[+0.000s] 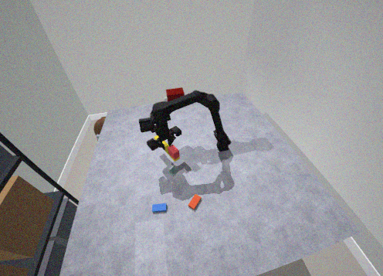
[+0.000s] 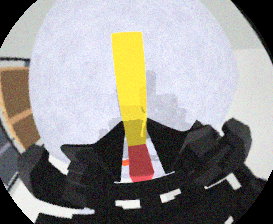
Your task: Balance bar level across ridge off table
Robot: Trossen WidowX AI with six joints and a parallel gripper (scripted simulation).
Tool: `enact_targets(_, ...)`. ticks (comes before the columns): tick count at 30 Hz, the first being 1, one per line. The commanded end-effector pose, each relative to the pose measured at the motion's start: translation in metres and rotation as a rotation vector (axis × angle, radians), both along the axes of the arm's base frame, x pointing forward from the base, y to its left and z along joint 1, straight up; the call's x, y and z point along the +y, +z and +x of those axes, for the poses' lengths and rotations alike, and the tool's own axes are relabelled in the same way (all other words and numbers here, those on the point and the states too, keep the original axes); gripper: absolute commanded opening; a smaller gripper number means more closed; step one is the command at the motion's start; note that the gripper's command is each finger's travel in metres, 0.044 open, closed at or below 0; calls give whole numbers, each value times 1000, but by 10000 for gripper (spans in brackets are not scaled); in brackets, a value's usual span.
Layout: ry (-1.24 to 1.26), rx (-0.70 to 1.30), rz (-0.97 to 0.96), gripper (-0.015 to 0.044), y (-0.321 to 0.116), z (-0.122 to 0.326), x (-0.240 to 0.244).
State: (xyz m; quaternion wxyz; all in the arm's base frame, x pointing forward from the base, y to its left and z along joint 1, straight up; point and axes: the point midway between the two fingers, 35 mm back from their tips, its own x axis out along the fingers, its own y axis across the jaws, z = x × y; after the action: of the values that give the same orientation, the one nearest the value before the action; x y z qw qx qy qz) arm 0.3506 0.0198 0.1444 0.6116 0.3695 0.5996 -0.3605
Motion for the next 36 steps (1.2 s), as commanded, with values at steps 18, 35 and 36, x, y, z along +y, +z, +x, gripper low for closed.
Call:
enact_targets(18,256,-9,-1,0,4,6,74)
enact_targets(35,256,-9,-1,0,-19,8,76)
enact_targets(36,256,-9,-1,0,-21,8,76)
